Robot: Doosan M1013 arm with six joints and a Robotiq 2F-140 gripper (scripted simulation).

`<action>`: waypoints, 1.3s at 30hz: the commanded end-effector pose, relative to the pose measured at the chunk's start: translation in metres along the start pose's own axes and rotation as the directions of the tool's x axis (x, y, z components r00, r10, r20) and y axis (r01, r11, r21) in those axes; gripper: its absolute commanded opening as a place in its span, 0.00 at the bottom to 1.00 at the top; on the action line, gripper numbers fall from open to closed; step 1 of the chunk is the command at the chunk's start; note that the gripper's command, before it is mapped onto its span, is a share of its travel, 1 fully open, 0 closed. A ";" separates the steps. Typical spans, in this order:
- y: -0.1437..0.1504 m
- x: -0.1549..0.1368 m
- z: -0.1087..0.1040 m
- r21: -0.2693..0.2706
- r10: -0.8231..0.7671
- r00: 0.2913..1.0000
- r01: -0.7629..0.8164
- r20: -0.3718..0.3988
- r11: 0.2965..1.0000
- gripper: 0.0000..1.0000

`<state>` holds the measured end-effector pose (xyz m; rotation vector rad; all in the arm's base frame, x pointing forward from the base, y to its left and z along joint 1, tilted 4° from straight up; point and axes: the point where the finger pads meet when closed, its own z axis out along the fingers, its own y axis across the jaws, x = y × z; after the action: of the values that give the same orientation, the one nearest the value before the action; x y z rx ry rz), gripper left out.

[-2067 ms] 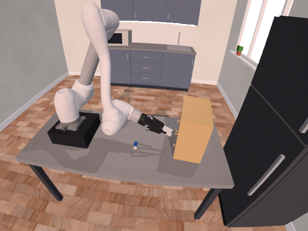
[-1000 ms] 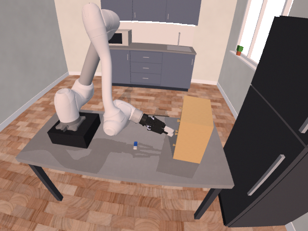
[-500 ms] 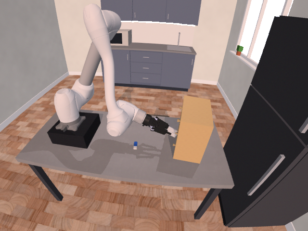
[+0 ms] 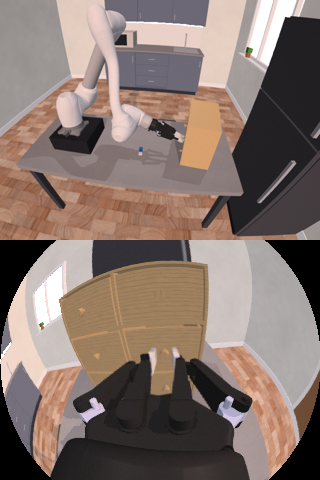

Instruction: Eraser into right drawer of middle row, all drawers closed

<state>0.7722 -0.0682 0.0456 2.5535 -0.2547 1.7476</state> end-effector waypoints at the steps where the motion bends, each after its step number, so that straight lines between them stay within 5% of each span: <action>1: 0.000 0.000 0.000 0.000 0.000 1.000 0.000 0.000 1.000 0.20; 13: 0.000 0.000 0.000 0.000 0.000 1.000 0.000 0.000 1.000 0.20; 14: 0.000 0.000 0.000 0.000 0.000 1.000 0.000 0.000 1.000 0.08; 39: 0.000 0.000 0.000 0.000 0.000 1.000 0.000 0.000 1.000 0.08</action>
<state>0.7722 -0.0682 0.0457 2.5535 -0.2547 1.7477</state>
